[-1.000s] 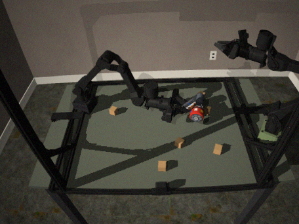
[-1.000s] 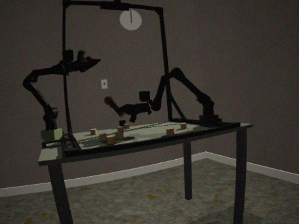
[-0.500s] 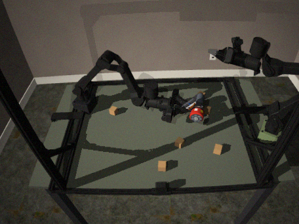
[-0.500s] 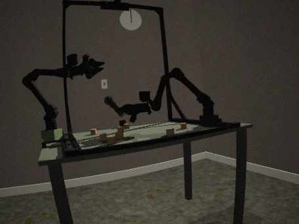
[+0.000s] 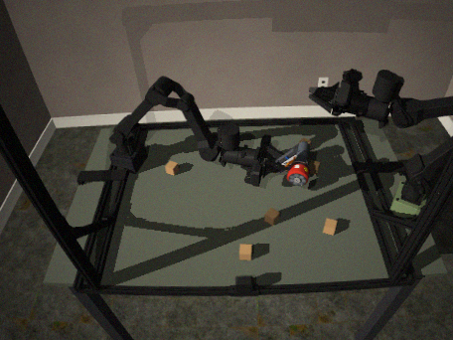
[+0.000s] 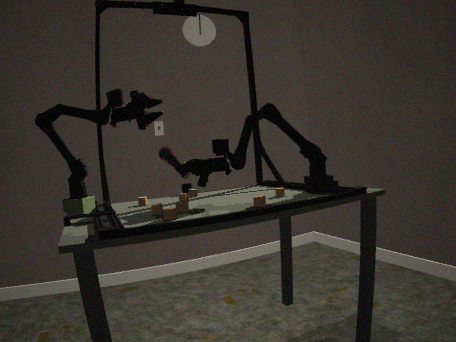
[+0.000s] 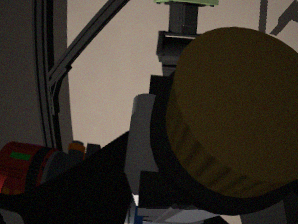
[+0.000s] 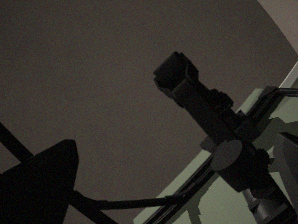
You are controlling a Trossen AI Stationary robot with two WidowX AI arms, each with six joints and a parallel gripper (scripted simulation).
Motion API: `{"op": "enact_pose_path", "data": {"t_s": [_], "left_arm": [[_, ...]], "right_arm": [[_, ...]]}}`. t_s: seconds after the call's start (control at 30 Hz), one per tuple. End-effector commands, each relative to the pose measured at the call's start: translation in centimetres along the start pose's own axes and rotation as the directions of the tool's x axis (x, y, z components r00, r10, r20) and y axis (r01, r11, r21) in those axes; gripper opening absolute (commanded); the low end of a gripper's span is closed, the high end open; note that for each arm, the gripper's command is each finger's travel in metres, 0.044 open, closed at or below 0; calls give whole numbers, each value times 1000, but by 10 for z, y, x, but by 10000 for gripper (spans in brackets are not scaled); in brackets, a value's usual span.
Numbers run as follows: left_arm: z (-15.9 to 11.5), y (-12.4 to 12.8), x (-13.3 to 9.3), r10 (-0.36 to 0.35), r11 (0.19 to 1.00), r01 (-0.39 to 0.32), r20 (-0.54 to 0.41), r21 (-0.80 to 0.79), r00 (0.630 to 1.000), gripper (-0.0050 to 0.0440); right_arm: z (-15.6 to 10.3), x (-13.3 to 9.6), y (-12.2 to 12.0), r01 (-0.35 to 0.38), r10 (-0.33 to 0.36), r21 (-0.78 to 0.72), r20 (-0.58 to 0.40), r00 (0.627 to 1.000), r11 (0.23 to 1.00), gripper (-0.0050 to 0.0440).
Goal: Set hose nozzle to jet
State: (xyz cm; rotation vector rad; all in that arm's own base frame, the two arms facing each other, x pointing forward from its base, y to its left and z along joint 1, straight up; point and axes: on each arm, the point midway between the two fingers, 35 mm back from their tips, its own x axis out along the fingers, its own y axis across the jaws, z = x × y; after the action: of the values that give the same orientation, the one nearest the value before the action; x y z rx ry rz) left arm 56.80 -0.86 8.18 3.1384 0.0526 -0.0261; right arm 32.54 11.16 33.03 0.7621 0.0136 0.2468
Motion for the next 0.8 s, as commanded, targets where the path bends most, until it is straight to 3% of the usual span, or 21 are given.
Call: {"op": "enact_pose_path", "data": {"t_s": [0.0,0.77], "left_arm": [[-4,-1,0,-6,1000,6,-17,2,1000,0],[-4,-1,0,-6,1000,6,-17,2,1000,0]], "right_arm": [[-17,1,2,-3,4,53,-20,1000,999,400],[-103,-12,37,-40,86,379,-105,991,924,400]]}}
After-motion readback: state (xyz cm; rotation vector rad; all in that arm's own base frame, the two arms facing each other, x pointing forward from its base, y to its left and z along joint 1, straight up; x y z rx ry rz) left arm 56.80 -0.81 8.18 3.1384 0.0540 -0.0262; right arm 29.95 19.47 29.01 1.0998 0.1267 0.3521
